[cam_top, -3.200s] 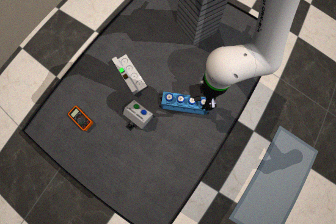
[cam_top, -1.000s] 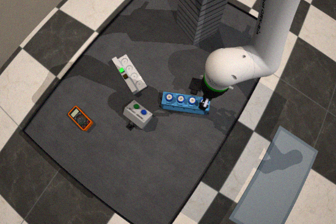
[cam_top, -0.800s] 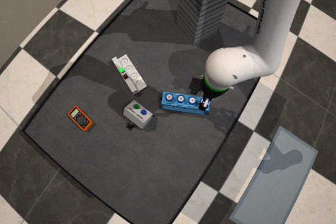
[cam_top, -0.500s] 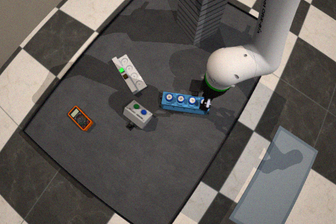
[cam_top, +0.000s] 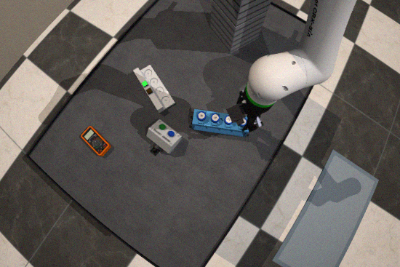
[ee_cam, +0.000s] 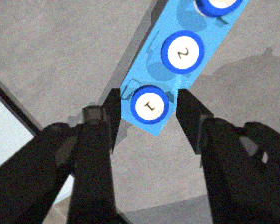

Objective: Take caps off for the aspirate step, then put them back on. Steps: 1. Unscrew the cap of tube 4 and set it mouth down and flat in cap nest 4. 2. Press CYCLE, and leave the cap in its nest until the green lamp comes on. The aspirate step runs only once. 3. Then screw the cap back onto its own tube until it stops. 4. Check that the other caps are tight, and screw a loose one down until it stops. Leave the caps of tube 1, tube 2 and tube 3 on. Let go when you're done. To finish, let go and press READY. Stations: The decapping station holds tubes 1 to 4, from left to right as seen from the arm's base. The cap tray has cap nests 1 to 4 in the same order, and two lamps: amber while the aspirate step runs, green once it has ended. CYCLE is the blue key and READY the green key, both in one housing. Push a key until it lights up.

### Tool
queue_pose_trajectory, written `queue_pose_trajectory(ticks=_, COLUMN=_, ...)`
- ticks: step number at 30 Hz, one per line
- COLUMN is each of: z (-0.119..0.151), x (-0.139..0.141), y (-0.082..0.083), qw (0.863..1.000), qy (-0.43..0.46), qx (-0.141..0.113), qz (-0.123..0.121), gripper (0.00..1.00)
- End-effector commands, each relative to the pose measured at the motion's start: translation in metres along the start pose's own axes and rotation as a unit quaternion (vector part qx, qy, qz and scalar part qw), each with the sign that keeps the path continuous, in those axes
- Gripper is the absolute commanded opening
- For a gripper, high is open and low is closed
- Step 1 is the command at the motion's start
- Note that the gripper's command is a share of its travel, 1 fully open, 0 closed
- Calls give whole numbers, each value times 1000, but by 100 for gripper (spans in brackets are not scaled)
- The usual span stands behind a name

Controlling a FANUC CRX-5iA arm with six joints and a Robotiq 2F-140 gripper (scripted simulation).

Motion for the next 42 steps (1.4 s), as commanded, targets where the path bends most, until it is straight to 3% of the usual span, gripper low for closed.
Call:
queue_pose_trajectory(ticks=1, z=-4, x=-1, y=1, qw=1000, qy=-3, qx=-14, qz=-1, gripper=41)
queue_pose_trajectory(ticks=2, z=-4, x=-1, y=1, qw=1000, qy=-3, qx=-14, qz=-1, gripper=30)
queue_pose_trajectory(ticks=16, z=-4, x=-1, y=1, qw=1000, qy=-3, qx=-14, qz=-1, gripper=30)
queue_pose_trajectory(ticks=21, z=-4, x=-1, y=0, qw=992, qy=-127, qx=-14, qz=1, gripper=30)
queue_pose_trajectory(ticks=26, z=-4, x=-1, y=0, qw=968, qy=-250, qx=-14, qz=3, gripper=30)
queue_pose_trajectory(ticks=31, z=-4, x=-1, y=0, qw=929, qy=-369, qx=-14, qz=5, gripper=30)
queue_pose_trajectory(ticks=33, z=-4, x=-1, y=0, qw=929, qy=-369, qx=-14, qz=5, gripper=30)
queue_pose_trajectory(ticks=39, z=-4, x=-1, y=0, qw=865, qy=-502, qx=-13, qz=7, gripper=30)
queue_pose_trajectory(ticks=42, z=-4, x=-1, y=0, qw=865, qy=-502, qx=-13, qz=7, gripper=30)
Point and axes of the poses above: the point where the finger pads meet when closed, its own y axis back along the fingers, its own x axis across the jaws, z = x × y, the point moved 10 cm from there along y, back along the fingers, and after that the axes turned 11 degrees about y, right-handed, at the moved point
